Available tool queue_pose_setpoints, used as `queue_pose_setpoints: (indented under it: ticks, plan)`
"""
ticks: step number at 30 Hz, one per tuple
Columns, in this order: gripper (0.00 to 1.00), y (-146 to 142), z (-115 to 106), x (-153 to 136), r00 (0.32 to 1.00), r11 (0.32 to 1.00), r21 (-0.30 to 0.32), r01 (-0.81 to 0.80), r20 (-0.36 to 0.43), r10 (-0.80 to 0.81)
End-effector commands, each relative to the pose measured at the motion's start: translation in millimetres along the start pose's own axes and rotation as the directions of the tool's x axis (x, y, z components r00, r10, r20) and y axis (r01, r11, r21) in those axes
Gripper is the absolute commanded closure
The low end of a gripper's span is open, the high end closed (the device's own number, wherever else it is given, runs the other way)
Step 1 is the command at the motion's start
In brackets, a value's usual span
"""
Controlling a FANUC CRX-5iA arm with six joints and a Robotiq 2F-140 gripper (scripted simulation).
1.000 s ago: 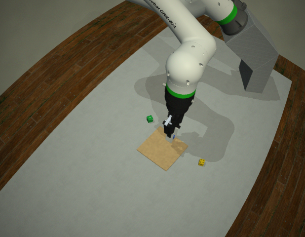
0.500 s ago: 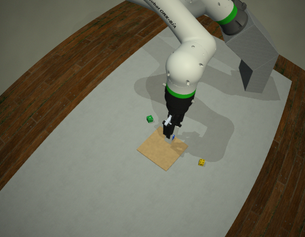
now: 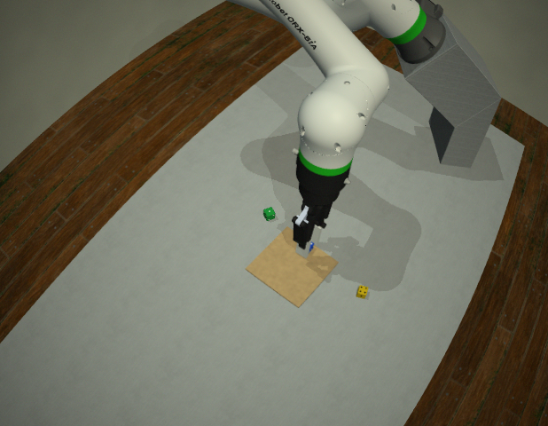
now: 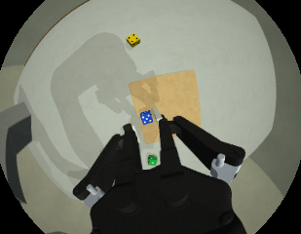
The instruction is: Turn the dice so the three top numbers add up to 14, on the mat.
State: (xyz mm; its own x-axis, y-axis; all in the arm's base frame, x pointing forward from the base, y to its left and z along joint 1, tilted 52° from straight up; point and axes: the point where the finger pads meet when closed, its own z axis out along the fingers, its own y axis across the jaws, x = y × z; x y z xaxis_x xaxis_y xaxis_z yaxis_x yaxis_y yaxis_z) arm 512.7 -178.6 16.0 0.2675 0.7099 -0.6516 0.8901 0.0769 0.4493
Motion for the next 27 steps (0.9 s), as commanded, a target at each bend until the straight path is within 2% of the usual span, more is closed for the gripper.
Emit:
queue_pose_setpoints:
  ticks: [1, 7, 9, 19, 27]
  plan:
    - [0.79, 0.0, -5.8, 0.1, 1.0, 1.0, 0.0, 0.0, 0.0, 0.0]
    - [0.79, 0.0, -31.7, 0.1, 1.0, 1.0, 0.0, 0.0, 0.0, 0.0]
    - [0.79, 0.0, -31.7, 0.1, 1.0, 1.0, 0.0, 0.0, 0.0, 0.0]
    - [0.79, 0.0, -79.9, 0.1, 1.0, 1.0, 0.0, 0.0, 0.0, 0.0]
    - [0.79, 0.0, -87.8, 0.1, 1.0, 1.0, 0.0, 0.0, 0.0, 0.0]
